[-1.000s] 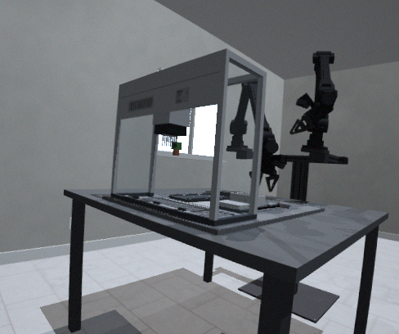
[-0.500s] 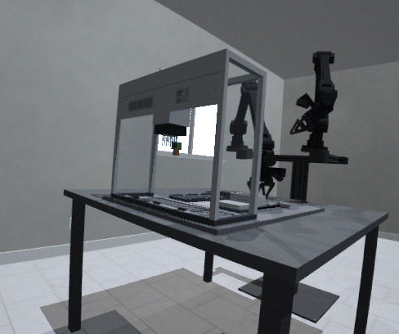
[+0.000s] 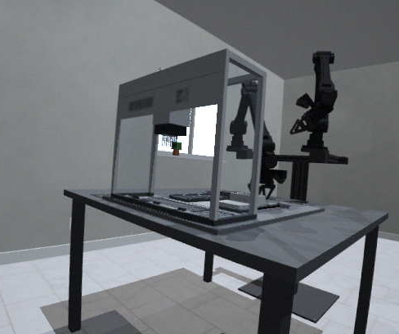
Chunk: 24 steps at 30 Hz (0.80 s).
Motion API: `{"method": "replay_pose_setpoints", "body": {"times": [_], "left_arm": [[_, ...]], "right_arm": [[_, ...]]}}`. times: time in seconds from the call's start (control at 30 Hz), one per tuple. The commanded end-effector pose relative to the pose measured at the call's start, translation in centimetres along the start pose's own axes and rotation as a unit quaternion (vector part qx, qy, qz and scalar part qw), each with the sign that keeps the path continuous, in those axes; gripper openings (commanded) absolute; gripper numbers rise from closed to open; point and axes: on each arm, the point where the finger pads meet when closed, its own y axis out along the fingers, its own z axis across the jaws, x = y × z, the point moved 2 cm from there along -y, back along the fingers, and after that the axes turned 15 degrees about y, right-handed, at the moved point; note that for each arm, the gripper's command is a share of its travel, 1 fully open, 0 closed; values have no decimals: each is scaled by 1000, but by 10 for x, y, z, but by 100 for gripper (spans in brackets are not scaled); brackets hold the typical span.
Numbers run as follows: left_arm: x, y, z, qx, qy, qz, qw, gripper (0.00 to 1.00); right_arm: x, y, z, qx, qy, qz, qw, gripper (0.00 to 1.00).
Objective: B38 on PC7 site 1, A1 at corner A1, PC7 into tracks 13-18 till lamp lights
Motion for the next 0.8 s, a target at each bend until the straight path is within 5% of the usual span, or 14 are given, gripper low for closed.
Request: {"method": "replay_pose_setpoints", "body": {"times": [0.0,0.33,0.4,0.43,0.5,0.77], "left_arm": [[4,-3,9,6,9,-1,1000,100],[4,-3,9,6,9,-1,1000,100],[4,-3,9,6,9,-1,1000,100],[4,-3,9,6,9,-1,1000,100],[4,-3,9,6,9,-1,1000,100],[4,-3,9,6,9,-1,1000,100]], "right_arm": [[13,2,-11,-4,2,-11,1000,100],[16,-12,-8,-8,-1,-17,1000,81],[16,-13,-9,-9,0,-18,1000,76],[15,-18,-8,-7,0,-18,1000,64],[15,-27,-4,-6,-2,-17,1000,82],[12,-88,1,-6,-1,-15,1000,82]]}}
